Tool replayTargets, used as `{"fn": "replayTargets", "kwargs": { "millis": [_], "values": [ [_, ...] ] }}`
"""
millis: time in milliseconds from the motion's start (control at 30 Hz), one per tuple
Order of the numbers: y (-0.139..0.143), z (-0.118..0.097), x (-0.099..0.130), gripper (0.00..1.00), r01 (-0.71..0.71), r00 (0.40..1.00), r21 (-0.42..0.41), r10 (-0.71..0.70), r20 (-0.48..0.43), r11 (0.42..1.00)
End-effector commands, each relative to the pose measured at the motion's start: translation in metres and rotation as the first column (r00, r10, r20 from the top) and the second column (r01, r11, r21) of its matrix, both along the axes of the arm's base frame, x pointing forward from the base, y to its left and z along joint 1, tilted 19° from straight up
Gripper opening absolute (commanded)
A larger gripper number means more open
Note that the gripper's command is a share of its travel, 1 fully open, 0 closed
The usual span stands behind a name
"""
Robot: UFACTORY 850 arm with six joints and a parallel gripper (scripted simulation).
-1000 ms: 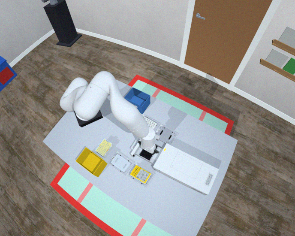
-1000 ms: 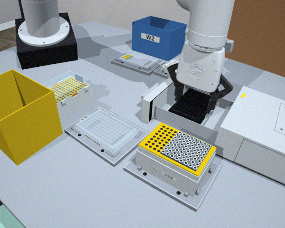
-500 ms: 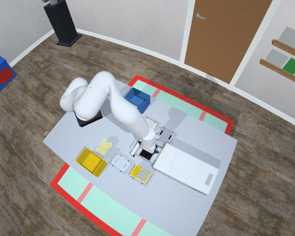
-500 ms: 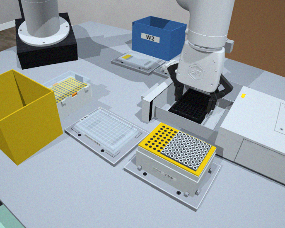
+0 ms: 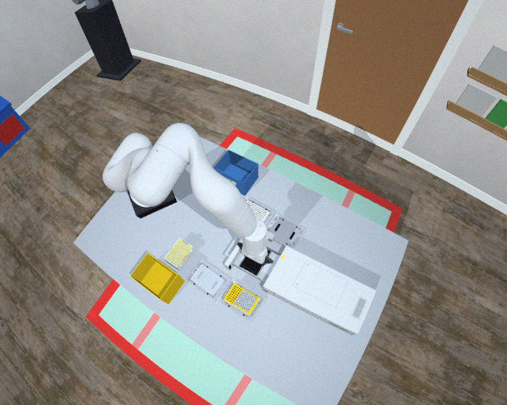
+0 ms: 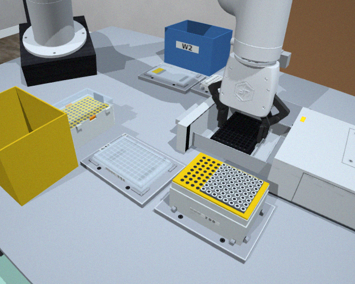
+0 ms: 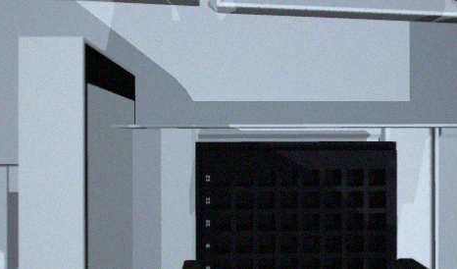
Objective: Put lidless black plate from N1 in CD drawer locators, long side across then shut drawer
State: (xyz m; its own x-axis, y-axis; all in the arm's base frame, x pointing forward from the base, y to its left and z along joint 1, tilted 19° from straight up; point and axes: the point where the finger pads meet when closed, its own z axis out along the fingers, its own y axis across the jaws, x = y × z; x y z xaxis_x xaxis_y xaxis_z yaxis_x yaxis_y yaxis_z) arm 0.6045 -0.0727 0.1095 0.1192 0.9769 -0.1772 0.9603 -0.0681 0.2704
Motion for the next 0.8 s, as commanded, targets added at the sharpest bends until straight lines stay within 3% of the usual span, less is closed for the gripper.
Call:
{"fn": "replayTargets", "kwargs": {
  "millis": [0, 767],
  "values": [
    [-0.0007, -0.0028, 0.0017, 0.0, 0.0, 1.0, 0.0, 0.0, 0.002, 1.0],
    [-0.0021, -0.0094, 0.0035, 0.0, 0.0, 1.0, 0.0, 0.0, 0.002, 1.0]
  ]
}}
